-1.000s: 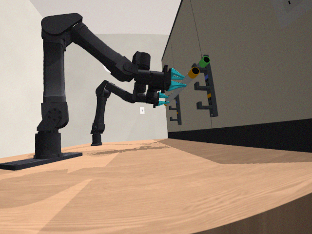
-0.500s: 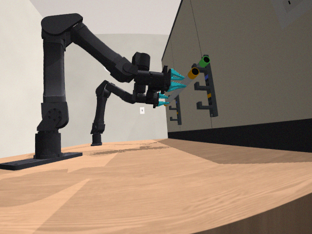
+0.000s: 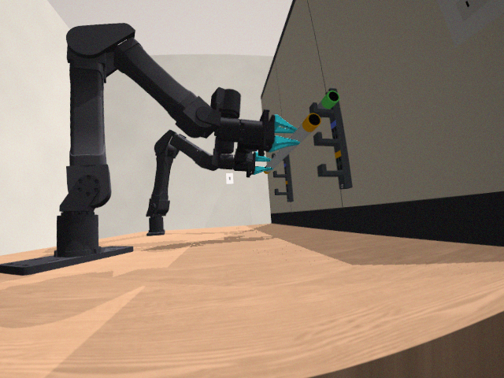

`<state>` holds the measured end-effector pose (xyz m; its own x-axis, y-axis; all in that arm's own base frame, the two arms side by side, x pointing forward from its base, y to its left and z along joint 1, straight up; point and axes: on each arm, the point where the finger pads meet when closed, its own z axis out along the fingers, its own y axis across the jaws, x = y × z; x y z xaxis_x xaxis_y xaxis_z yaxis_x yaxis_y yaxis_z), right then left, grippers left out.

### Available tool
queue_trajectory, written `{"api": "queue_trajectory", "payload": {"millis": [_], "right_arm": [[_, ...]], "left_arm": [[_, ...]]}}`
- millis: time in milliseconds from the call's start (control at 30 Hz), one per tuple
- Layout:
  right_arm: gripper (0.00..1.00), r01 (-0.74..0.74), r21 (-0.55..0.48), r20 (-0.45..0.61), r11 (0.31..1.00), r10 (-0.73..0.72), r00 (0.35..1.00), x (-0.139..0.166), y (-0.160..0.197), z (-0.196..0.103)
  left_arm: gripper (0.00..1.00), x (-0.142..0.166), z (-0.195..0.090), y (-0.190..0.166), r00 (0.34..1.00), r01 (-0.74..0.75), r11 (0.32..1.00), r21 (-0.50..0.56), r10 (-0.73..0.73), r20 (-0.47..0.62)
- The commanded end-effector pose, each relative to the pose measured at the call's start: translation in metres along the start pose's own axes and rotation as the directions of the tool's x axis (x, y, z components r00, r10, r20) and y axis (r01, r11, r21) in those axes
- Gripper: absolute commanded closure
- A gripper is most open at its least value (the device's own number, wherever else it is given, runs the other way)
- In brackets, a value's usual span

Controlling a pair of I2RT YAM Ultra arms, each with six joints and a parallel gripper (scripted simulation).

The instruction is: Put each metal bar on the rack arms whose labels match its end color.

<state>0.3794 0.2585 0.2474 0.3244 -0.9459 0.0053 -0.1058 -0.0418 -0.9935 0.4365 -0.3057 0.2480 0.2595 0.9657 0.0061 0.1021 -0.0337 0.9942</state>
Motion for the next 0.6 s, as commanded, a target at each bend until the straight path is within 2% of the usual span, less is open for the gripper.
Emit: {"api": "queue_trajectory", "payload": {"millis": [0, 567], "right_arm": [[1.0, -0.005, 0.114, -0.014, 0.993, 0.007, 1.0, 0.001, -0.03, -0.003], [1.0, -0.005, 0.114, -0.014, 0.993, 0.007, 1.0, 0.001, -0.005, 0.0]], "left_arm": [[1.0, 0.005, -0.004, 0.03, 1.0, 0.006, 0.994, -0.107, -0.008, -0.019], [1.0, 0.005, -0.001, 0.004, 1.0, 0.006, 0.994, -0.107, -0.008, -0.019]]}}
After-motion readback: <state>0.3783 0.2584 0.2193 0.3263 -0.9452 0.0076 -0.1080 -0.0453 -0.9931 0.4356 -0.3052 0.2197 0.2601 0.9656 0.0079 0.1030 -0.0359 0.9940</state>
